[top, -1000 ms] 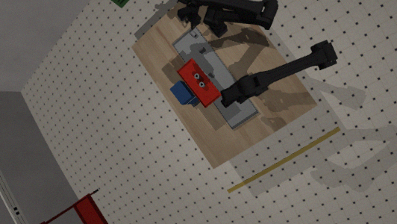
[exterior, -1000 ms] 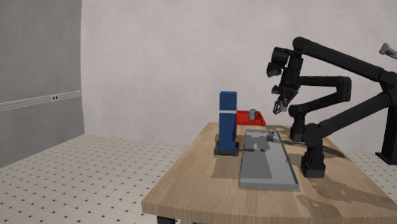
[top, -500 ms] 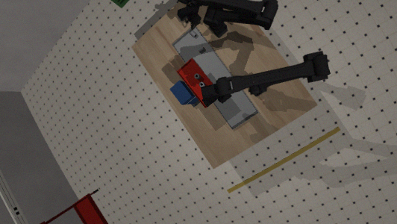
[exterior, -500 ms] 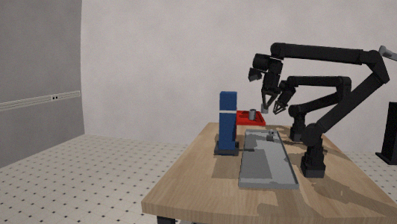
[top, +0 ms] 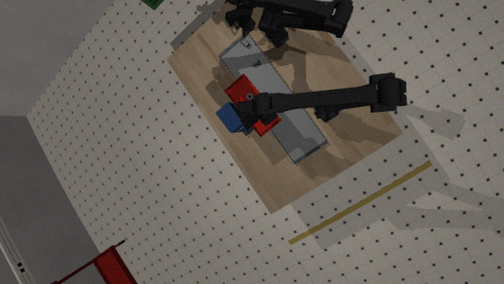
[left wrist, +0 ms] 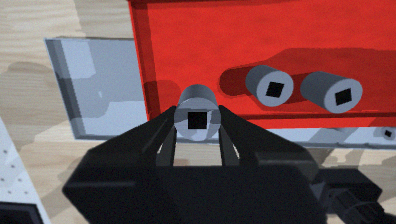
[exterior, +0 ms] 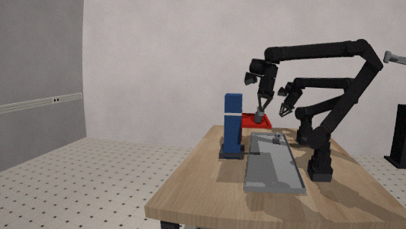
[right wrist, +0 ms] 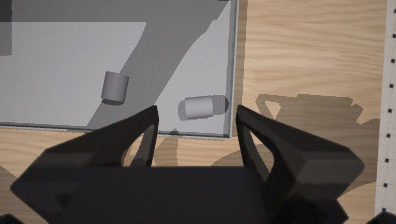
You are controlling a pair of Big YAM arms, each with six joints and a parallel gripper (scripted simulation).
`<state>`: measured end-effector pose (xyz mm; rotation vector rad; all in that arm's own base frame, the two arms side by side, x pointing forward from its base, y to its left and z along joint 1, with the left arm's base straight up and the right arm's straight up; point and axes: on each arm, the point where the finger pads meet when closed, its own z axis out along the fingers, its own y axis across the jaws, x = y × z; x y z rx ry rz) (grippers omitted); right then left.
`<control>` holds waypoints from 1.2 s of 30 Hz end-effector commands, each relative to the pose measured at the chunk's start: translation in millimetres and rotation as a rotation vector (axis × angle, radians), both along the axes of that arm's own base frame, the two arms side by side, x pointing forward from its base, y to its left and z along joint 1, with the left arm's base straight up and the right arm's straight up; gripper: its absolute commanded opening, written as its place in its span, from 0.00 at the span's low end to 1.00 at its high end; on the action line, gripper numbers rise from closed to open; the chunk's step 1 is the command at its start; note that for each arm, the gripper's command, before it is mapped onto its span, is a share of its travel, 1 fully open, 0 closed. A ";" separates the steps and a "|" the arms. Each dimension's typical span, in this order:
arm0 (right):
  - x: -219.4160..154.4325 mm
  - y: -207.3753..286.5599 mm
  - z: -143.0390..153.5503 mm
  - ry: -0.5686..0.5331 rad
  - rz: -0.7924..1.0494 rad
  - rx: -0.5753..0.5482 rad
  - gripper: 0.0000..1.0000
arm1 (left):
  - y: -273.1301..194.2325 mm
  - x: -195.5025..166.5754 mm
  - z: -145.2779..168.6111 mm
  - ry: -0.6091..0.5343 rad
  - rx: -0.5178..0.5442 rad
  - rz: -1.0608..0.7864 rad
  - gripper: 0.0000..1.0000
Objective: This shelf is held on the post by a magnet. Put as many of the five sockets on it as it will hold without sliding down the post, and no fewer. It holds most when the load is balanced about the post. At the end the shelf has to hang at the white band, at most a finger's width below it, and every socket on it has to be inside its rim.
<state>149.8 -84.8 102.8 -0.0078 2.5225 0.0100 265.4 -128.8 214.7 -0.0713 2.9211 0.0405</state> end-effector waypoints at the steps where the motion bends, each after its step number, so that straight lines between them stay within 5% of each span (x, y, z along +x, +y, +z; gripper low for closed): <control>1: 4.4 -11.6 15.2 -0.019 -0.007 -0.030 0.65 | -10.3 16.2 16.3 -0.063 -0.030 0.009 0.27; 11: 4.4 -11.6 15.2 -0.019 -0.007 -0.030 0.65 | -4.8 5.9 -32.9 -0.038 -0.022 0.020 0.27; 17: 4.4 -11.6 15.2 -0.019 -0.007 -0.030 0.65 | -20.8 27.2 -3.9 -0.066 -0.036 0.014 0.27; 19: 4.4 -11.6 15.2 -0.019 -0.007 -0.030 0.65 | -18.4 23.5 -7.9 -0.060 -0.033 0.015 0.48; 36: 4.4 -11.6 15.2 -0.019 -0.007 -0.030 0.65 | -12.3 19.7 32.0 -0.129 -0.074 0.020 0.48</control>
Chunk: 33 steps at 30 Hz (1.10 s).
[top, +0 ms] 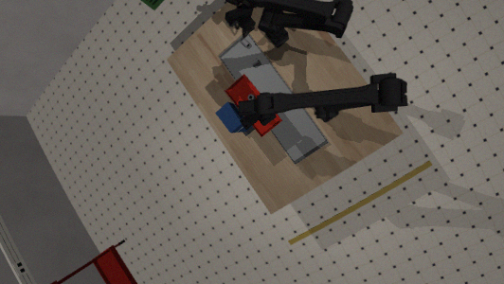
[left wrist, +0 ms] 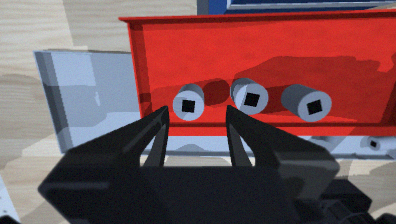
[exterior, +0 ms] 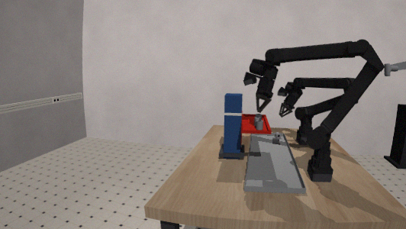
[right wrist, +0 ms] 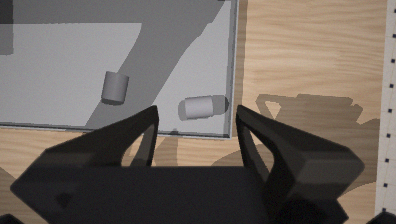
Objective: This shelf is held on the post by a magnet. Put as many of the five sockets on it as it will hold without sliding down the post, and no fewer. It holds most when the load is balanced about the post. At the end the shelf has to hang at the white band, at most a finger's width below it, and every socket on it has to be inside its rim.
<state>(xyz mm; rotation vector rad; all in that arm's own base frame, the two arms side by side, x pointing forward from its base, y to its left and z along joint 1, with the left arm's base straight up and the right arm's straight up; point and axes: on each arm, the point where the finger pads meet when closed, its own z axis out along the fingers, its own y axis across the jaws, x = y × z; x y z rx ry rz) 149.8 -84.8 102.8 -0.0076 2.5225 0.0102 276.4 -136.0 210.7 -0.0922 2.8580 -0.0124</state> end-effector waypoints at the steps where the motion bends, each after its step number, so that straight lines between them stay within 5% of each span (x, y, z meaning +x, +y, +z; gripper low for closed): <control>1: 4.3 -11.6 15.2 -0.019 -0.007 -0.030 0.65 | -5.8 7.4 37.6 -0.065 -0.040 0.011 0.48; 9: 4.3 -11.6 15.2 -0.019 -0.007 -0.030 0.65 | -6.6 0.2 49.7 -0.064 -0.040 0.003 0.48; 11: 4.3 -11.6 15.2 -0.019 -0.007 -0.030 0.65 | -11.7 0.3 48.1 -0.054 -0.034 0.005 0.65; 13: 4.3 -11.6 15.2 -0.019 -0.007 -0.030 0.65 | -17.0 -2.3 51.1 -0.059 -0.029 -0.023 0.65; 33: 4.3 -11.6 15.2 -0.019 -0.007 -0.030 0.65 | -42.7 -54.9 80.2 -0.350 0.113 -0.806 0.65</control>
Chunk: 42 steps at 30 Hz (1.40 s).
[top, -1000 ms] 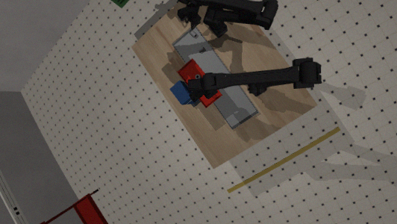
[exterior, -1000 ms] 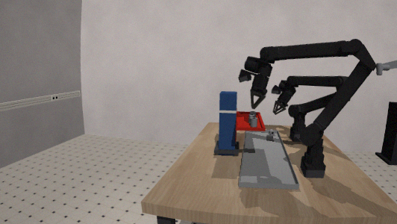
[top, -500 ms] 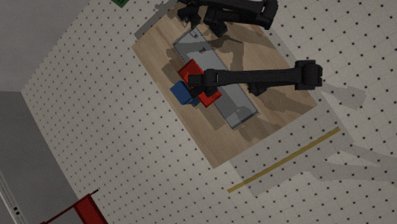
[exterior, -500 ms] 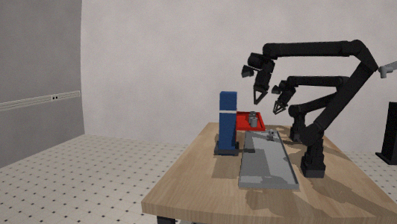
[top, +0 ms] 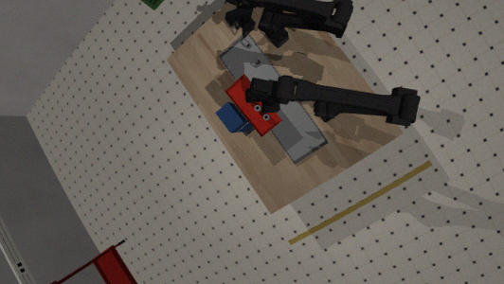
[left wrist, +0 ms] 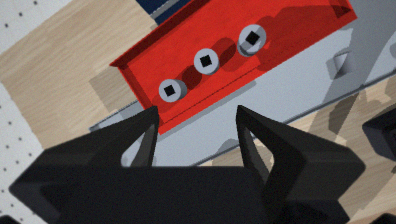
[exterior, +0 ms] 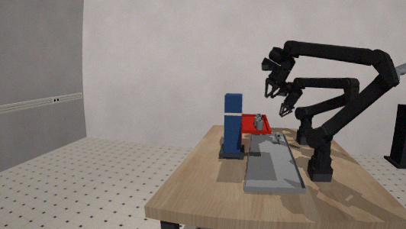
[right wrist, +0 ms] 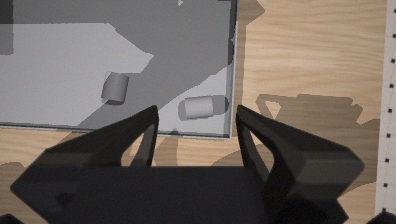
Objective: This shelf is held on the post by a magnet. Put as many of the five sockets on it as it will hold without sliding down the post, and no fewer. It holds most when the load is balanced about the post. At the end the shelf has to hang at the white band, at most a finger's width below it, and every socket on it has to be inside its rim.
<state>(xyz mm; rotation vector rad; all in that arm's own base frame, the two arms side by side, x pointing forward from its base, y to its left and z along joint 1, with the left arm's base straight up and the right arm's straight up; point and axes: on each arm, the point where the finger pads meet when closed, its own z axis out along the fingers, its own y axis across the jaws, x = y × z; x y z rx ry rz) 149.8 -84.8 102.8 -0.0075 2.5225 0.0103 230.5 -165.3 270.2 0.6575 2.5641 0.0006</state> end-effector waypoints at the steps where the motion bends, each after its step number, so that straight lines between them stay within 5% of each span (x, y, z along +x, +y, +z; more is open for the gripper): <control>1: 4.3 -11.6 15.2 -0.019 -0.006 -0.031 0.65 | -15.0 -11.2 23.8 -0.132 0.020 -0.302 0.65; 14: 4.3 -11.6 15.2 -0.019 -0.006 -0.031 0.65 | -27.9 -35.5 50.5 -0.320 0.100 -0.723 0.65; 25: 4.3 -11.6 15.2 -0.019 -0.006 -0.031 0.65 | -43.5 -59.2 106.1 -0.538 0.132 -1.079 0.65; 36: 7.2 -13.8 21.3 -0.027 -0.007 -0.037 0.65 | -50.7 -61.3 109.5 -0.533 0.093 -1.104 0.65; 42: 8.5 -5.5 -26.4 0.087 0.009 0.033 0.65 | -42.5 -18.4 120.6 -0.541 0.054 -0.892 0.65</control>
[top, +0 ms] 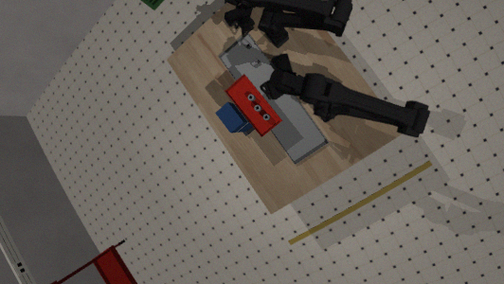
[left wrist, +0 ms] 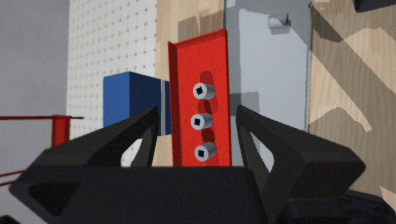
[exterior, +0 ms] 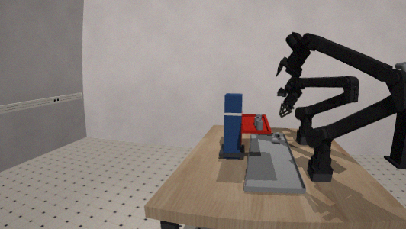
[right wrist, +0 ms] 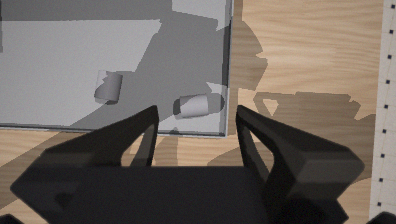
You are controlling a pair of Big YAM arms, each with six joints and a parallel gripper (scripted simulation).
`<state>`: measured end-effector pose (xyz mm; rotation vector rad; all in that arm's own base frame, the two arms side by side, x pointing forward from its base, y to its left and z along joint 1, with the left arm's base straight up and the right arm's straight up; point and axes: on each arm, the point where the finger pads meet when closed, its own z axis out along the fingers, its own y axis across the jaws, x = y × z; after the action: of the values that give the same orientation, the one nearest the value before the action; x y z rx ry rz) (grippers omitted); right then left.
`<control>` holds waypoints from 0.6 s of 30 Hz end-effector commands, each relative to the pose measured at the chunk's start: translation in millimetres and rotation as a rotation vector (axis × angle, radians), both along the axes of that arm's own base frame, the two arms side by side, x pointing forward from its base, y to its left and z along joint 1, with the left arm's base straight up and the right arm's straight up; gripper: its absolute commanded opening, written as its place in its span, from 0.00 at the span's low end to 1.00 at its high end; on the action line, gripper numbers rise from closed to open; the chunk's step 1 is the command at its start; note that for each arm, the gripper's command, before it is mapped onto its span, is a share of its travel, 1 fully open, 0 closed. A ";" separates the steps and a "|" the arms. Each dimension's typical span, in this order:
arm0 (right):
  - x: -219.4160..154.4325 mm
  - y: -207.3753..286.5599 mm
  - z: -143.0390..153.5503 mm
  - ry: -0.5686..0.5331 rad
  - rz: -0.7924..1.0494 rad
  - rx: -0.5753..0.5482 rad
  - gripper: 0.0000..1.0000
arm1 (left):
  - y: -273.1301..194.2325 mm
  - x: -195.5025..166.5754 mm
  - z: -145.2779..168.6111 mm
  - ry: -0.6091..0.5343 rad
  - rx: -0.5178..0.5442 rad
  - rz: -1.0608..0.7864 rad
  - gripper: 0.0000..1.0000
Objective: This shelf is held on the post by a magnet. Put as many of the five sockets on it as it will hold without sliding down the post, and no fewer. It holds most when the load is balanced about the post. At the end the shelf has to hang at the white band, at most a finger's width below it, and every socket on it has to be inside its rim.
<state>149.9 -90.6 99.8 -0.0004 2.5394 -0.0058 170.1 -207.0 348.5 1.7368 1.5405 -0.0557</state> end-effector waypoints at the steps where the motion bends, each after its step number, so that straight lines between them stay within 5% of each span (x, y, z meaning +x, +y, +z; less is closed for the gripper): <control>1: 8.3 0.3 -23.4 0.070 0.017 0.044 0.65 | -0.8 42.0 42.2 -0.033 -0.119 0.147 0.65; 10: 5.6 3.0 -76.2 0.266 0.075 0.021 0.65 | 40.9 125.7 66.3 -0.069 -0.263 0.480 0.65; 18: 6.6 0.3 -88.0 0.328 0.102 -0.017 0.65 | 101.8 188.7 86.8 -0.128 -0.389 0.754 0.65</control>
<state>142.6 -83.4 15.8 -0.1509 2.8462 0.0353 307.4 -131.1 384.1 1.0408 1.8613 0.1190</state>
